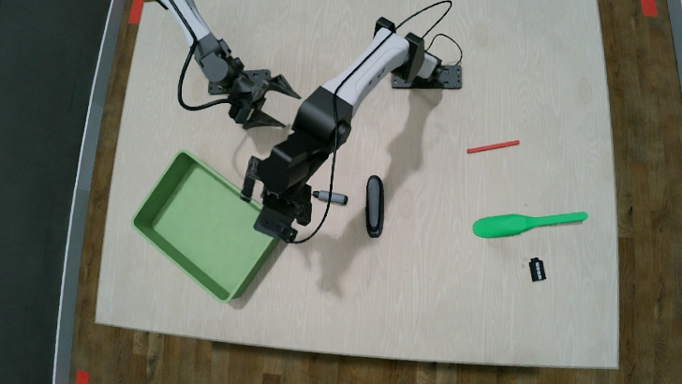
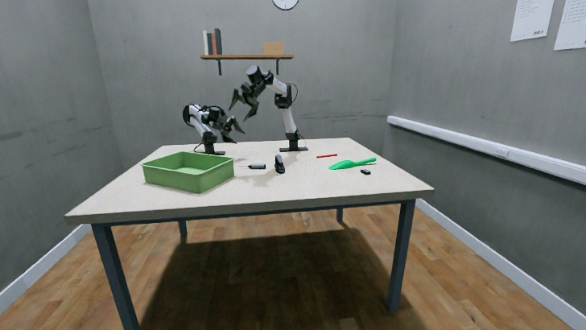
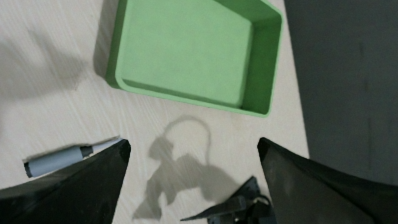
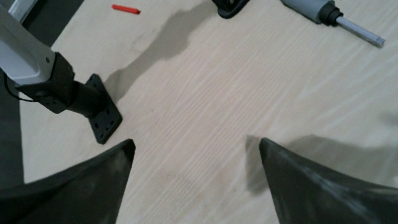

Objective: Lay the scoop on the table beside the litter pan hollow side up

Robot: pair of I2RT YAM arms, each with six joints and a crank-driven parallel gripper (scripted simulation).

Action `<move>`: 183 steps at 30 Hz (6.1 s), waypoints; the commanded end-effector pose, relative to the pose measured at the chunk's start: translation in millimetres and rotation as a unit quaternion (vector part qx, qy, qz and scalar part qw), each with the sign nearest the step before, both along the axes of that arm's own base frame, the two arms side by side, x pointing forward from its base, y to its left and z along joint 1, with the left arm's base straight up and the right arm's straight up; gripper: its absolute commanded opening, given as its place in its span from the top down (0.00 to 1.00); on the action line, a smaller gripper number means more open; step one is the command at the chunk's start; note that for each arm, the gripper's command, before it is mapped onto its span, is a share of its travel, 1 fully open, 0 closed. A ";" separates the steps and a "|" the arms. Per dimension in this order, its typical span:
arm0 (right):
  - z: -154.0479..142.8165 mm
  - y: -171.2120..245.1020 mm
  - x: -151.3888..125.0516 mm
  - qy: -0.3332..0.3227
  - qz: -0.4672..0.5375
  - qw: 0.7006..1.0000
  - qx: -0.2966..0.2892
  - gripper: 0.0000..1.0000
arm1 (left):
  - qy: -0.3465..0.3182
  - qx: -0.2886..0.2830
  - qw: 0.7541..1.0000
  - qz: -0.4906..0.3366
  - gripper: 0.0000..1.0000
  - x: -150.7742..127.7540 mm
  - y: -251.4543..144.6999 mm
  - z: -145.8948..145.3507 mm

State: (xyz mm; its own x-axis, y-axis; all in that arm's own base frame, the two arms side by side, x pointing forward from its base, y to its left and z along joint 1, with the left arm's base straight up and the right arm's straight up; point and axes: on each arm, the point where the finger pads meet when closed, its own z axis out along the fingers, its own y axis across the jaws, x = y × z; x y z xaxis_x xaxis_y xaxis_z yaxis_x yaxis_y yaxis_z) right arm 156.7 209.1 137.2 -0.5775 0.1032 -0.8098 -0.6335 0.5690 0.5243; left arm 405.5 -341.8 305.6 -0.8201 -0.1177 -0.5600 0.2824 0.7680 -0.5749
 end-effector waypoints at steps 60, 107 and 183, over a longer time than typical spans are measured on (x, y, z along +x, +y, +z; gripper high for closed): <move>105.8 -5.9 50.4 -0.046 -0.146 0.964 0.216 0.00 | -0.032 0.283 0.877 0.388 0.00 -4.4 529.5 -88.1; 148.2 -7.5 47.7 -0.053 -0.142 0.939 0.309 0.00 | -0.035 0.306 0.836 0.454 0.00 -10.6 611.9 -91.2; 135.9 -7.3 47.0 -0.034 -0.142 0.945 0.292 0.00 | 0.101 0.530 0.633 -0.556 0.56 -12.1 737.2 -274.3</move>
State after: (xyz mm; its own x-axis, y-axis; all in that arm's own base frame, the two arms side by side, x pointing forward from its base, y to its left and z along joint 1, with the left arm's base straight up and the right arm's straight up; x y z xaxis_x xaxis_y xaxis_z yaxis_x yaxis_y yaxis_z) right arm 202.7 201.9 268.3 -0.4190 0.6831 -0.5981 -0.5339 0.3475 0.7709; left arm 398.9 387.4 24.2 -0.1514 0.9487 0.2774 0.9879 0.1550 0.0091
